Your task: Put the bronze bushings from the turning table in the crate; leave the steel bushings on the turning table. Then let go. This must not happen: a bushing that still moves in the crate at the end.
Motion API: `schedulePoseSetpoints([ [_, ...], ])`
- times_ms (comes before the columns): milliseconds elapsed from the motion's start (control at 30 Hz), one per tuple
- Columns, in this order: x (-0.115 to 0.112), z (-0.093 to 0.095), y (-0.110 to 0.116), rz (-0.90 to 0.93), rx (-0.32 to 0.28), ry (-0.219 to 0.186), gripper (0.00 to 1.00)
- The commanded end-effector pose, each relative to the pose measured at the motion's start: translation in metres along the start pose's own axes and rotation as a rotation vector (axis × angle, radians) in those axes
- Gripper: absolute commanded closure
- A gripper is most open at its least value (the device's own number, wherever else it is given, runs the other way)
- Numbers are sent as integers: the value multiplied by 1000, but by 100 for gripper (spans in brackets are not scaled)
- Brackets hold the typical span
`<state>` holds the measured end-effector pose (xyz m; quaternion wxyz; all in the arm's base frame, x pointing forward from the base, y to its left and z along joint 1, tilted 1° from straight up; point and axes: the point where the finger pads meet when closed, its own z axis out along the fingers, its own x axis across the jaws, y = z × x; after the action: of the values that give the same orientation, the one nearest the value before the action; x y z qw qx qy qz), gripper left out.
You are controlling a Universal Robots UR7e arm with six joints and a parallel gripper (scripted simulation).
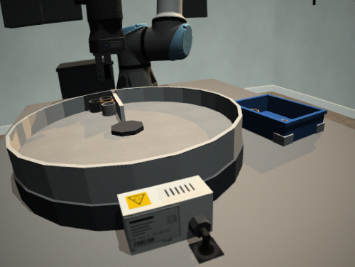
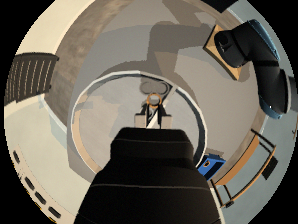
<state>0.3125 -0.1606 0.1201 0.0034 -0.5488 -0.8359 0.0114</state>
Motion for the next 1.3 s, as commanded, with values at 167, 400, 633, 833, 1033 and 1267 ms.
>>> schedulePoseSetpoints([
  [167,-6,0,-6,-15,-6,1,60],
  [400,-11,1,-7,-26,-8,3,60],
  [633,-11,1,-7,-26,-8,3,60],
  [833,-11,7,-7,-26,-8,3,60],
  [1033,-10,16,-7,-26,-8,3,60],
  [1267,-10,16,-7,-26,-8,3,60],
])
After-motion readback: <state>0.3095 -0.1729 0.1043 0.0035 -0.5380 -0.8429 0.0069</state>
